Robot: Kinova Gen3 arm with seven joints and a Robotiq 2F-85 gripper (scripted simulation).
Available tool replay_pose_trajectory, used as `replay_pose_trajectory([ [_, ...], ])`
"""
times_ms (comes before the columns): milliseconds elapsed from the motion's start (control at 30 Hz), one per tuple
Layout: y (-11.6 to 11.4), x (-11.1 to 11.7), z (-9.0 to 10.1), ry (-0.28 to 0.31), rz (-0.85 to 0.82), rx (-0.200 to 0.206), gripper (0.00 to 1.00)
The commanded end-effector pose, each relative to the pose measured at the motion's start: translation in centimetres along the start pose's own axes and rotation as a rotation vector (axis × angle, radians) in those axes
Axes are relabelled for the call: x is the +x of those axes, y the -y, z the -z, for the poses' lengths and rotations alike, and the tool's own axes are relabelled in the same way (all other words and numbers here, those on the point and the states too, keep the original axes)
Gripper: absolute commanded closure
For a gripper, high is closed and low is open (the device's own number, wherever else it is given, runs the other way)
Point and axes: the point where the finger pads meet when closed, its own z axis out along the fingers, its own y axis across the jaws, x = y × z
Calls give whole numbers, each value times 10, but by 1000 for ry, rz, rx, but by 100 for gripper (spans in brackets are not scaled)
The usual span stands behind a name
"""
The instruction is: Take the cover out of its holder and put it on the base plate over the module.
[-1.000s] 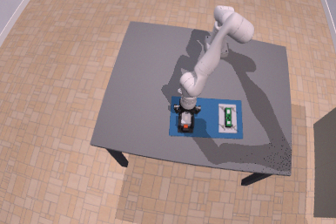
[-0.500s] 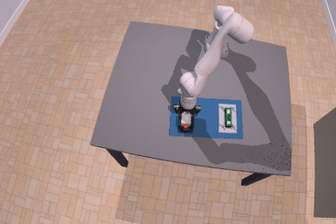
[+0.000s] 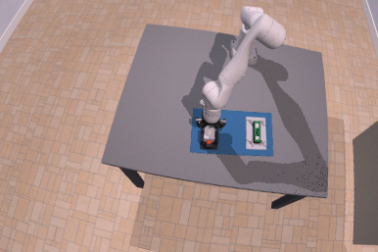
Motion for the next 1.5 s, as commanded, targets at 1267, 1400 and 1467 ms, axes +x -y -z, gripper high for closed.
replay_pose_trajectory([
  [1267,1,4,56,-11,-2,-1,99],
  [1400,1,4,56,-11,-2,-1,99],
  [1467,1,4,56,-11,-2,-1,99],
])
